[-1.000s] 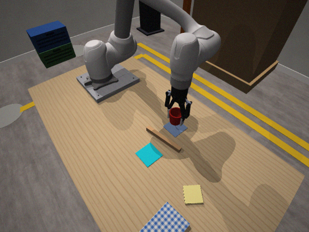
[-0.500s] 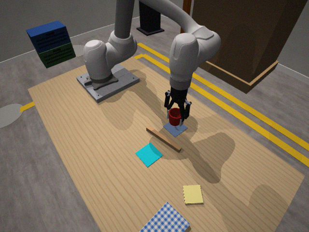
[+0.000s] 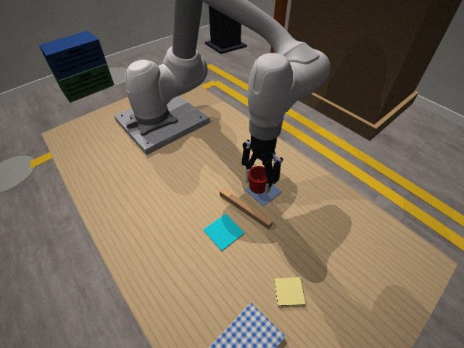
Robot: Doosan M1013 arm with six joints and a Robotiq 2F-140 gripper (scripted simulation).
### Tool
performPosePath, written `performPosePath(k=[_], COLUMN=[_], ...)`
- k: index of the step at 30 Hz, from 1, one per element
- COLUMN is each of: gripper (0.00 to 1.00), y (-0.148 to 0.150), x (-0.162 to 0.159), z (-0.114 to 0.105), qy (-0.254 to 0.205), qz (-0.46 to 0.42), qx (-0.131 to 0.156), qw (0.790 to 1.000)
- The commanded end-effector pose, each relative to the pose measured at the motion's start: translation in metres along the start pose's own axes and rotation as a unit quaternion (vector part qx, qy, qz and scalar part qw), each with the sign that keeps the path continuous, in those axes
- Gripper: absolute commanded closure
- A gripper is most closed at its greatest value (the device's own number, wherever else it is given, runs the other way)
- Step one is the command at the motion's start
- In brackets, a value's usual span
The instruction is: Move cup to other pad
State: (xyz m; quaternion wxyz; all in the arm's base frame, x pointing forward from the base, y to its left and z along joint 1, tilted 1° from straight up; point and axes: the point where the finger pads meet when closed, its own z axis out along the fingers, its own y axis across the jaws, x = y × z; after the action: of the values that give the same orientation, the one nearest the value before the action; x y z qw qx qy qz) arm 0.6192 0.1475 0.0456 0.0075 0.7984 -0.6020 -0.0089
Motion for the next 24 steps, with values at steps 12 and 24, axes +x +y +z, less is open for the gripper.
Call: performPosePath(k=[12, 24], gripper=[0.51, 0.51], y=[-0.001, -0.002], x=[0.048, 0.106], z=[0.0, 0.0], qy=[0.0, 0.0], qz=[0.0, 0.0], qx=[0.0, 0.0], qw=[1.0, 1.0])
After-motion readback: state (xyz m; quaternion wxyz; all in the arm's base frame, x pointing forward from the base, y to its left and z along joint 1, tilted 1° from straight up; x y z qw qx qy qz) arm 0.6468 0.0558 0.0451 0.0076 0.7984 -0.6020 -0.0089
